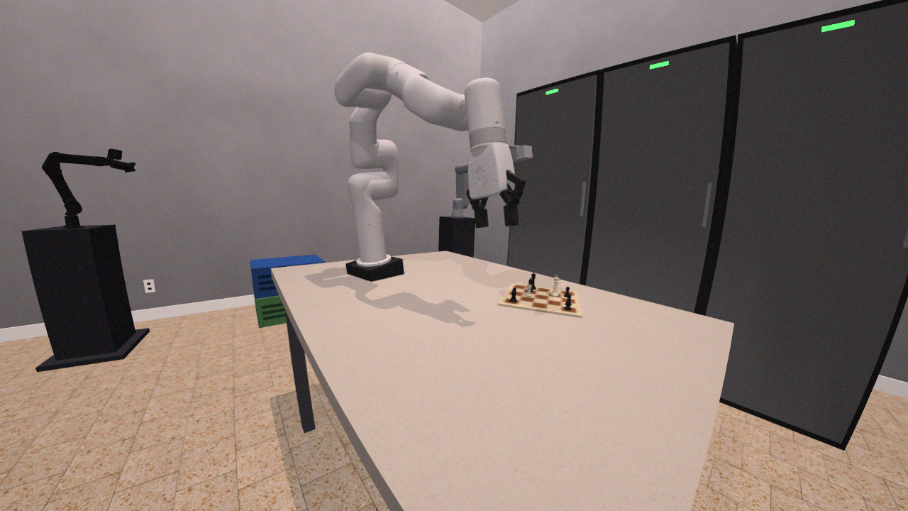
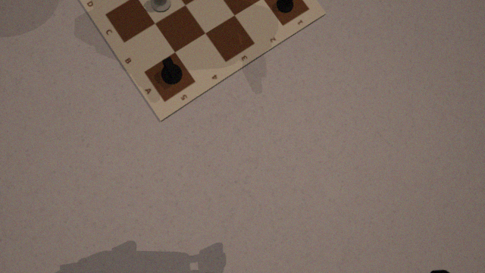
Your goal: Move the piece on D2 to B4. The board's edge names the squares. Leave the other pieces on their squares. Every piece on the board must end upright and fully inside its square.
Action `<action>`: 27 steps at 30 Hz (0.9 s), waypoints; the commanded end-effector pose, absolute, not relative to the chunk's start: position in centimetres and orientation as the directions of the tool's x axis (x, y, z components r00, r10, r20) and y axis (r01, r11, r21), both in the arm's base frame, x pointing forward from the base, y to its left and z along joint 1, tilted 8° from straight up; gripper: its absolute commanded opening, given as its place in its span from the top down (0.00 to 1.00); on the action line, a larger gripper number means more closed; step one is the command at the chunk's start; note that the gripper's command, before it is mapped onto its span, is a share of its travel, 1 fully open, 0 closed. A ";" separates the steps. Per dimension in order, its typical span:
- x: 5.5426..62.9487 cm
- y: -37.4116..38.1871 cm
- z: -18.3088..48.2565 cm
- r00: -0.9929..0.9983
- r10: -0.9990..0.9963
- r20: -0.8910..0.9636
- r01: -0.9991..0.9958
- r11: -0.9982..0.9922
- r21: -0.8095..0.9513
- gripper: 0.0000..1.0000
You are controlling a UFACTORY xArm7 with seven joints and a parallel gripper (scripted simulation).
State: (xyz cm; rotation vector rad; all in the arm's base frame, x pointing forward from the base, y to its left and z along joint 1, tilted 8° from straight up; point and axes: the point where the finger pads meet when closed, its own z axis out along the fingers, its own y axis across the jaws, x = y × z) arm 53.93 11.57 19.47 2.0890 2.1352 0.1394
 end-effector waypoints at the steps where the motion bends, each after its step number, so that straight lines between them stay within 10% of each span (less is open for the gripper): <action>1: 52.9 10.1 20.4 0.132 0.991 -0.037 0.978 -0.124 0.170 0.00; 27: 46.1 3.4 23.4 0.807 0.591 0.021 0.587 -0.805 0.088 0.00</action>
